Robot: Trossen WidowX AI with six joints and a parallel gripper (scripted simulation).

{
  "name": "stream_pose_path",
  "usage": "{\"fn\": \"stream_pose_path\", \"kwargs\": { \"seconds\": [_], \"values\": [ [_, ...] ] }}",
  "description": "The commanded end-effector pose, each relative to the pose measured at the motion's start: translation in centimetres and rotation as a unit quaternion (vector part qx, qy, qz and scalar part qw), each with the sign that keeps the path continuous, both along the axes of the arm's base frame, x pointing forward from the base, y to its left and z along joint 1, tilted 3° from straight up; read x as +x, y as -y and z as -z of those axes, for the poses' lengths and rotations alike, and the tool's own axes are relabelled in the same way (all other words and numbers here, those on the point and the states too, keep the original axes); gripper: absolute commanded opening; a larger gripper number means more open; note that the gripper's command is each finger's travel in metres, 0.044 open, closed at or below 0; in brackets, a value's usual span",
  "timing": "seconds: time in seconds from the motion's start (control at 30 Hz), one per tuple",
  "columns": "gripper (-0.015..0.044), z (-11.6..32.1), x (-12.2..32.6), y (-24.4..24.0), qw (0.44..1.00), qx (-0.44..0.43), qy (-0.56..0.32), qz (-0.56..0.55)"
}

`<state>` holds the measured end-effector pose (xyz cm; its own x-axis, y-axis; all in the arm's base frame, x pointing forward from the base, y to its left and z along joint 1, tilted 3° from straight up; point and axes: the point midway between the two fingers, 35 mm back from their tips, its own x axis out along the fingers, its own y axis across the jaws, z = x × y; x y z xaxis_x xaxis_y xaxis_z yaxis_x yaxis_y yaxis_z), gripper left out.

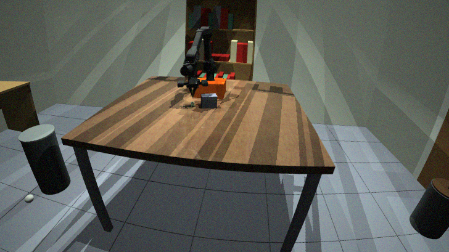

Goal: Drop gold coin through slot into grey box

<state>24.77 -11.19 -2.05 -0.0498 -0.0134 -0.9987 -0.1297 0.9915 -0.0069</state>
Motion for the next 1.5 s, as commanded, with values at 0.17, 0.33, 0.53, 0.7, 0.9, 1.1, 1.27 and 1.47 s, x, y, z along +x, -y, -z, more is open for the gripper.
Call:
{"fn": "stream_pose_path", "kwargs": {
  "seconds": [0.17,0.33,0.53,0.7,0.9,1.1,1.27,1.47],
  "values": [
    [0.0000,-2.7,0.3,0.0,1.000,-0.002,0.007,0.000],
    [0.0000,-4.0,0.2,-0.1,1.000,-0.002,0.007,0.000],
    [0.0000,-5.2,0.0,-0.1,1.000,-0.002,0.007,0.000],
    [0.0000,-5.2,0.0,-0.2,0.999,-0.004,0.007,0.042],
    [0.0000,-5.2,0.0,-0.2,0.990,-0.008,0.009,0.144],
    [0.0000,-5.2,0.0,-0.3,0.970,-0.013,0.010,0.244],
    [0.0000,-5.2,0.0,-0.3,0.945,-0.016,0.011,0.326],
    [0.0000,-5.2,0.0,-0.3,0.907,-0.020,0.013,0.420]
  ]
}}
